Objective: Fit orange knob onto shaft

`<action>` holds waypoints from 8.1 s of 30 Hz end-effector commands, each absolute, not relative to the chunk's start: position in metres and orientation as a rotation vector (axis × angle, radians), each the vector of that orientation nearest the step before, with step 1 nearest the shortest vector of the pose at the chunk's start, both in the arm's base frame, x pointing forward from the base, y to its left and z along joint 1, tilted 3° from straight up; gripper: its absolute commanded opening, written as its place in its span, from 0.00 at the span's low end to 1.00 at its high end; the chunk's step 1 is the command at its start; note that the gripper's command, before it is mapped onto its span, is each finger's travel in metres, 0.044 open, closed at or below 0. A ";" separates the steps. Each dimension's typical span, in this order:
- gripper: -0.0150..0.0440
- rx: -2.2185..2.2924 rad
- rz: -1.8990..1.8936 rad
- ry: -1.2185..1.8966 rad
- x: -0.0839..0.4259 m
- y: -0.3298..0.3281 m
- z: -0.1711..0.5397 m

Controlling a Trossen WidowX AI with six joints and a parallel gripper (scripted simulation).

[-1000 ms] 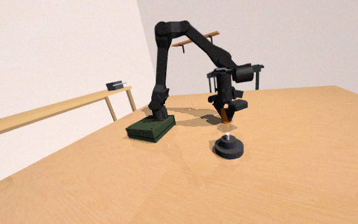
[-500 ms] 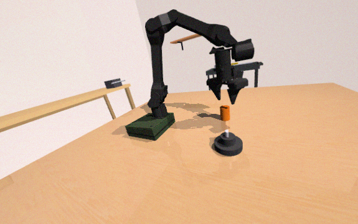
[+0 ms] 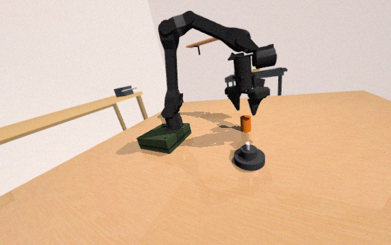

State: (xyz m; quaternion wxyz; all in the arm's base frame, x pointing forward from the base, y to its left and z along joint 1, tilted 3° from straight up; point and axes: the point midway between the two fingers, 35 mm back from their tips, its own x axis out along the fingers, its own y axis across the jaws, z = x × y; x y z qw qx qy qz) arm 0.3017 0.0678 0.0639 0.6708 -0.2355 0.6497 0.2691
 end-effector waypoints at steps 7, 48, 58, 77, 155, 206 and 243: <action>1.00 -0.527 0.614 1.472 0.301 0.069 0.046; 0.69 -0.527 0.614 1.473 0.300 0.072 -0.006; 0.44 -0.527 0.614 1.473 0.300 0.072 -0.006; 0.25 -0.527 0.610 1.463 0.309 0.070 0.048; 0.25 -0.538 0.599 1.475 0.328 -0.065 0.093; 0.25 -0.538 0.595 1.480 0.317 -0.130 0.047; 0.25 -0.700 0.755 1.426 0.317 -0.129 0.053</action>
